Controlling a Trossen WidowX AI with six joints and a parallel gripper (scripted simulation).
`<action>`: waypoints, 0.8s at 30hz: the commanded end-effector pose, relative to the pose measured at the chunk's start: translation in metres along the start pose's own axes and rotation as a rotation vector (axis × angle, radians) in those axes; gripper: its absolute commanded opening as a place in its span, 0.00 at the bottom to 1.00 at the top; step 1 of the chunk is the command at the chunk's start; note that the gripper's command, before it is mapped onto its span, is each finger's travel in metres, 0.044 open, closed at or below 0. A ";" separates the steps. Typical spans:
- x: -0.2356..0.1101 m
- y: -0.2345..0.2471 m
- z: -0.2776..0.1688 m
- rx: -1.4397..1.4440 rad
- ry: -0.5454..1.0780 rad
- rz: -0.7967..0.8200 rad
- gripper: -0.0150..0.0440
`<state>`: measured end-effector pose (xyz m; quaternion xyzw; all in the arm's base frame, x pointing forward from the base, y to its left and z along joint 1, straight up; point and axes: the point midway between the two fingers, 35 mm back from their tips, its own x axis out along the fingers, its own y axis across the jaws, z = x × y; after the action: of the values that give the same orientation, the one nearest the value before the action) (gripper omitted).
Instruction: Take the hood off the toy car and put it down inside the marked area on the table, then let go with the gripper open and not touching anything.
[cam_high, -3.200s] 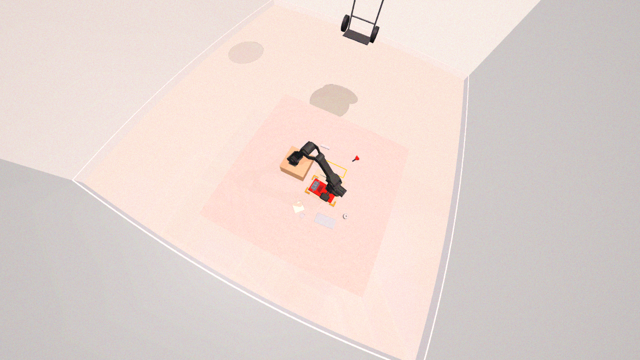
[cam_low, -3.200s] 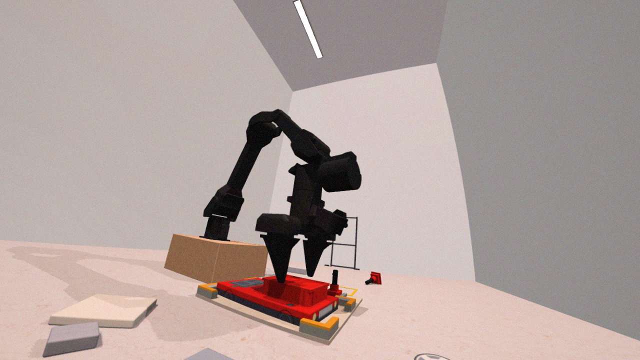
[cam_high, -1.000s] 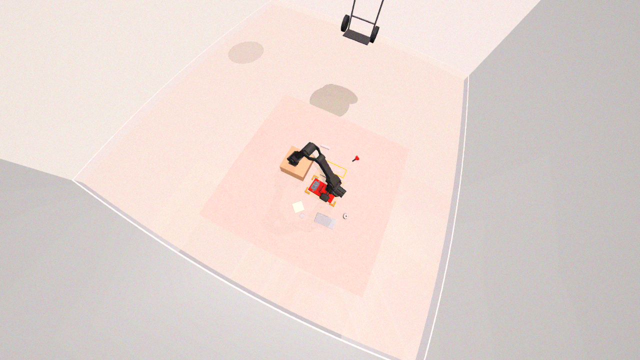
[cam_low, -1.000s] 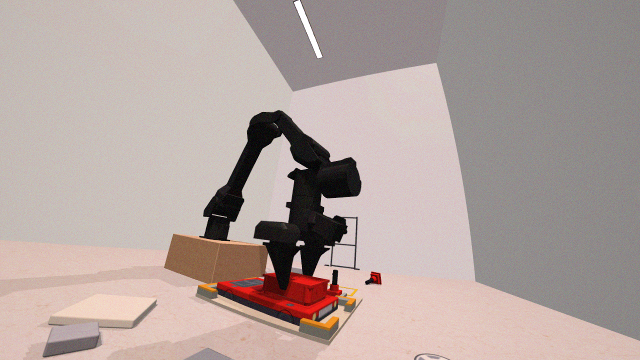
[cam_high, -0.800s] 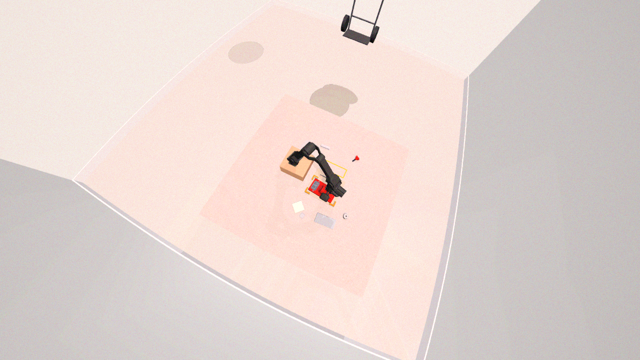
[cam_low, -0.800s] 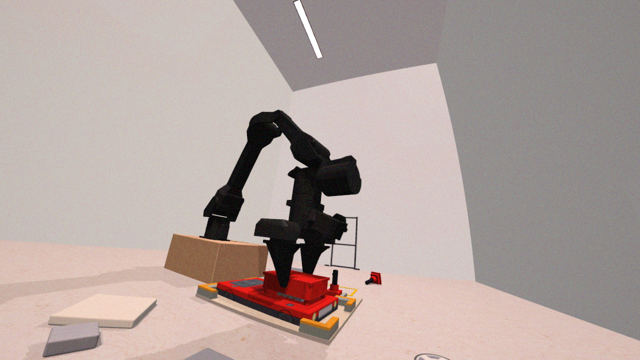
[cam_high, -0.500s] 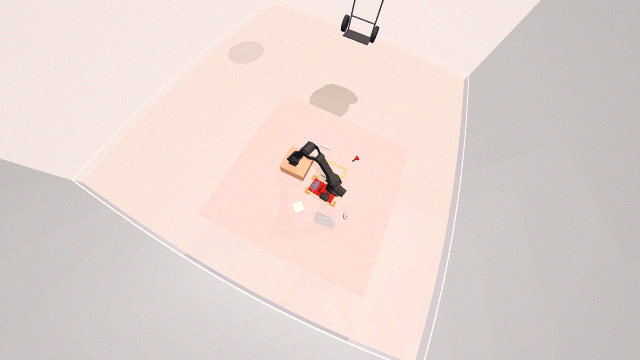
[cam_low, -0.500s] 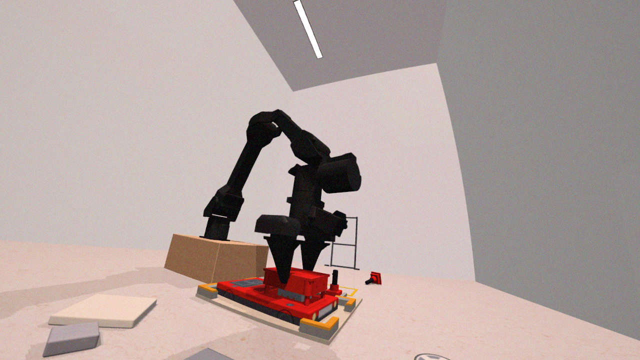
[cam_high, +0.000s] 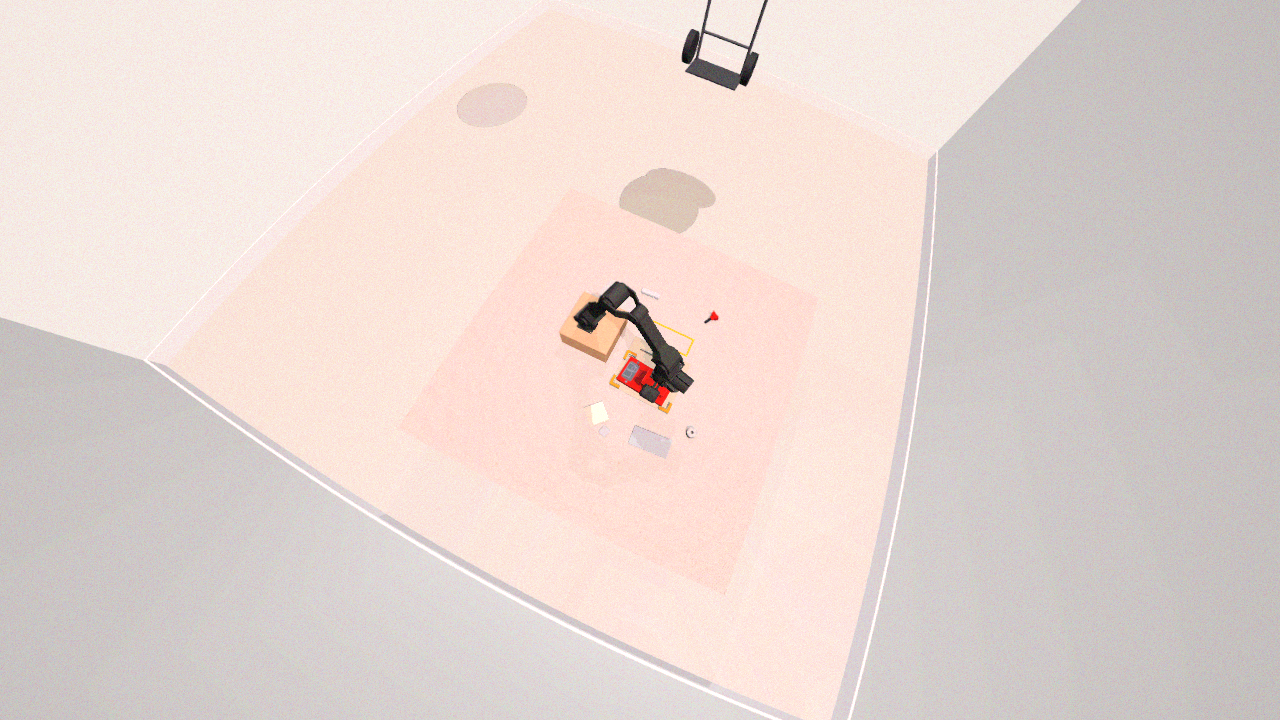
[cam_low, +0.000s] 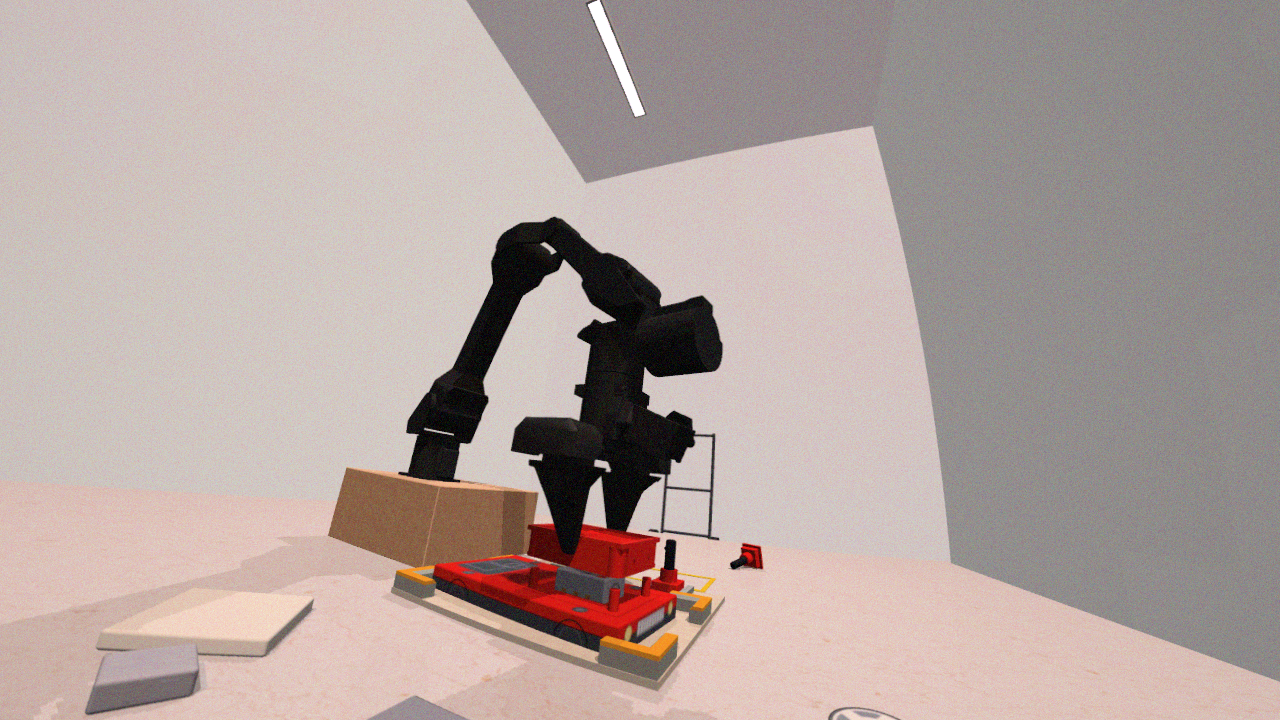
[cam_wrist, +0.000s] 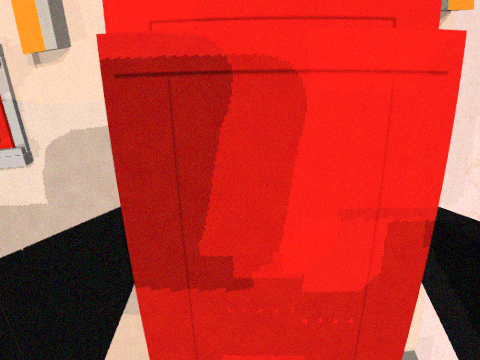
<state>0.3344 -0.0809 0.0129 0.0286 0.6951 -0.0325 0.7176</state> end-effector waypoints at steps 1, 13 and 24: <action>-0.009 0.000 0.002 0.000 -0.006 -0.001 0.25; -0.038 0.001 0.001 0.000 -0.003 0.000 0.25; -0.040 0.048 0.003 0.001 -0.014 0.001 0.25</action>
<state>0.3398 -0.0492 0.0521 0.0303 0.6909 -0.0319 0.7216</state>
